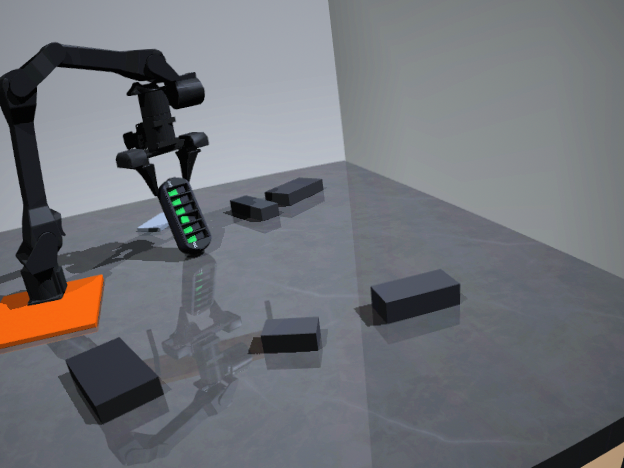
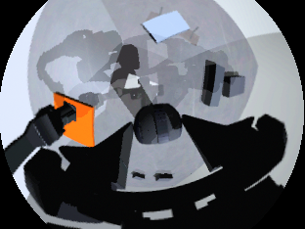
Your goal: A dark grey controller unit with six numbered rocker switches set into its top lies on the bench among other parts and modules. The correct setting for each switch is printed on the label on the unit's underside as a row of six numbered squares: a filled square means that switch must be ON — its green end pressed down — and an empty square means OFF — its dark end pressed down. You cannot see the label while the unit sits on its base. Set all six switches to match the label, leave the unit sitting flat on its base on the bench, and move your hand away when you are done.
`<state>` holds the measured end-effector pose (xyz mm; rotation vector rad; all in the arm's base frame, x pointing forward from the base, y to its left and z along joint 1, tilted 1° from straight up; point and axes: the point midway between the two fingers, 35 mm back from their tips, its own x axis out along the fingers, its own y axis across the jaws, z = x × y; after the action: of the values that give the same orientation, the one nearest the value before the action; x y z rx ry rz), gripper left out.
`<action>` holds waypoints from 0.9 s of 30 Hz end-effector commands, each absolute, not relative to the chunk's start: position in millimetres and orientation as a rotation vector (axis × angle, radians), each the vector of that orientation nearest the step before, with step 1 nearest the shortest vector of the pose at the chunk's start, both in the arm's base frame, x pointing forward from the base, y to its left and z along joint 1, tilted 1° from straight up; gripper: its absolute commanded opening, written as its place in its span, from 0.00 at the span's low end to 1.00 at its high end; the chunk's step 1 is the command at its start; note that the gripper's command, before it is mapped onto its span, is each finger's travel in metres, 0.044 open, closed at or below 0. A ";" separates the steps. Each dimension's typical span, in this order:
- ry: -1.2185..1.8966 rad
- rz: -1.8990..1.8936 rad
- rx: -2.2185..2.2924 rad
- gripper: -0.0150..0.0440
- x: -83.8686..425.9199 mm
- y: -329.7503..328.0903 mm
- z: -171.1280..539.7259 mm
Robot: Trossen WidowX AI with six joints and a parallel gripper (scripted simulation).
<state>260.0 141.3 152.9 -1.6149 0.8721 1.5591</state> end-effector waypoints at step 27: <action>0.889 1.564 -1.605 0.83 247.4 157.9 138.9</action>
<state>250.1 158.8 144.2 -1.6125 0.8673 1.5613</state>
